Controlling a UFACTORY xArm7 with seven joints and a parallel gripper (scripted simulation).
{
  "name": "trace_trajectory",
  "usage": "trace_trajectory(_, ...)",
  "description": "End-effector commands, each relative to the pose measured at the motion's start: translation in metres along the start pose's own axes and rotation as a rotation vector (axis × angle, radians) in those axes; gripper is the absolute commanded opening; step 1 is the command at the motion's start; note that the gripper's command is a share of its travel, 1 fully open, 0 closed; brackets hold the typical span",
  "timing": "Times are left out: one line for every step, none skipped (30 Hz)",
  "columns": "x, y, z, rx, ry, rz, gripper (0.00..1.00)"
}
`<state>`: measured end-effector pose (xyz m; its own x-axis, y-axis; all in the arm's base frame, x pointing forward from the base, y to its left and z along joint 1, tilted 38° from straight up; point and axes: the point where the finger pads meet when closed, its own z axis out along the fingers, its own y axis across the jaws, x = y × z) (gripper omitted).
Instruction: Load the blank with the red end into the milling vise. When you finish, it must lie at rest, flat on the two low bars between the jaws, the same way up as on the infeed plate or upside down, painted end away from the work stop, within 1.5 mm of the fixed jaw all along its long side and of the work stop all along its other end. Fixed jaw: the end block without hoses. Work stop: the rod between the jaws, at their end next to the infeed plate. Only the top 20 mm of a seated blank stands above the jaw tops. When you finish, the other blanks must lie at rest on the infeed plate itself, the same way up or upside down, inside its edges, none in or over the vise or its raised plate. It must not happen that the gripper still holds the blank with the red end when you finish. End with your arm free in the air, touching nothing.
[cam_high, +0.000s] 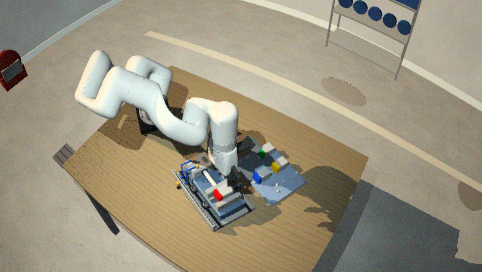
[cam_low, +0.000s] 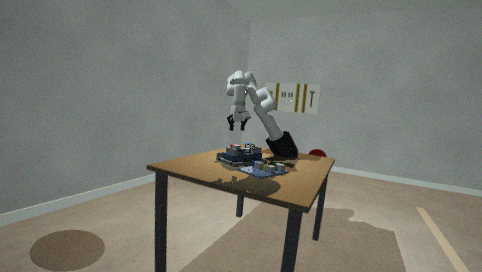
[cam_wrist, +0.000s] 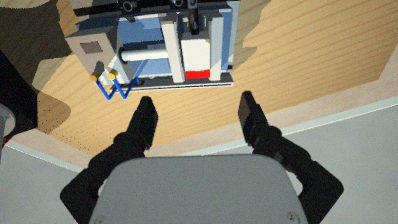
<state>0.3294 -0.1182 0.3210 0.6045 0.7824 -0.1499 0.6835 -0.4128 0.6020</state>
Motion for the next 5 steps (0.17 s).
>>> trace_trajectory(0.0004, 0.0011, -0.0011, -0.003, 0.001, 0.0, 1.0)
trace_trajectory(0.0004, 0.0011, -0.0011, -0.003, 0.001, 0.0, 1.0)
trace_trajectory(0.0004, 0.0011, -0.0011, -0.003, 0.001, 0.0, 1.0)
trace_trajectory(0.0004, 0.0011, -0.0011, -0.003, 0.001, 0.0, 1.0)
trace_trajectory(0.0004, 0.0011, -0.0011, -0.003, 0.001, 0.0, 1.0)
